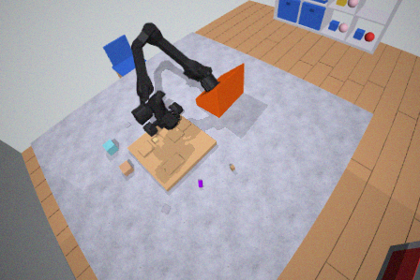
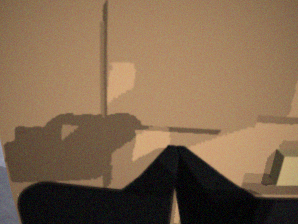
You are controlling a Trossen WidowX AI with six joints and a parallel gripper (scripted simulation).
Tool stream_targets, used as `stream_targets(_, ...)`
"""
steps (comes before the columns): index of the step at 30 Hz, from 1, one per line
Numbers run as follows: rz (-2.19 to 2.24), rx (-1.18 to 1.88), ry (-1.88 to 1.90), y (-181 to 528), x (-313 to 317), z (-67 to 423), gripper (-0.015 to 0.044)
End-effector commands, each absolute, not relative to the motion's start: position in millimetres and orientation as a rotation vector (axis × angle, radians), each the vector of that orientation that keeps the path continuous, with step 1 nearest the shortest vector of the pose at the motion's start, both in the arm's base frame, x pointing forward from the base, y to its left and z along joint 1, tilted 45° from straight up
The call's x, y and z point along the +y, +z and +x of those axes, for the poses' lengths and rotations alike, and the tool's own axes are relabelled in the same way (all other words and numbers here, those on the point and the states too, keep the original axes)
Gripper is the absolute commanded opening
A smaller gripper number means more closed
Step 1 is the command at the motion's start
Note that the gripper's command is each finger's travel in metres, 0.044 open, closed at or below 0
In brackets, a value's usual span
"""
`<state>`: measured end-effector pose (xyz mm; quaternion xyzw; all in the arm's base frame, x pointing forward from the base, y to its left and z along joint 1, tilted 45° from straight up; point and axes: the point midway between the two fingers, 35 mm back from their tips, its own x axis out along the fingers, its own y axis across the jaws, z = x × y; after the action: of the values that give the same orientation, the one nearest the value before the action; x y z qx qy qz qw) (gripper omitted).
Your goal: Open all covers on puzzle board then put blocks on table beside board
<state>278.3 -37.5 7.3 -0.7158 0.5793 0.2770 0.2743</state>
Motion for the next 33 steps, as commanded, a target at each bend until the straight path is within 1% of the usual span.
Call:
stream_targets(1, -1.932, 1.570, 0.750, 3.3, -41.6, 275.4, 0.0000)
stream_targets(33, -1.928, 1.565, 0.756, -16.5, -21.4, 276.3, 0.0000)
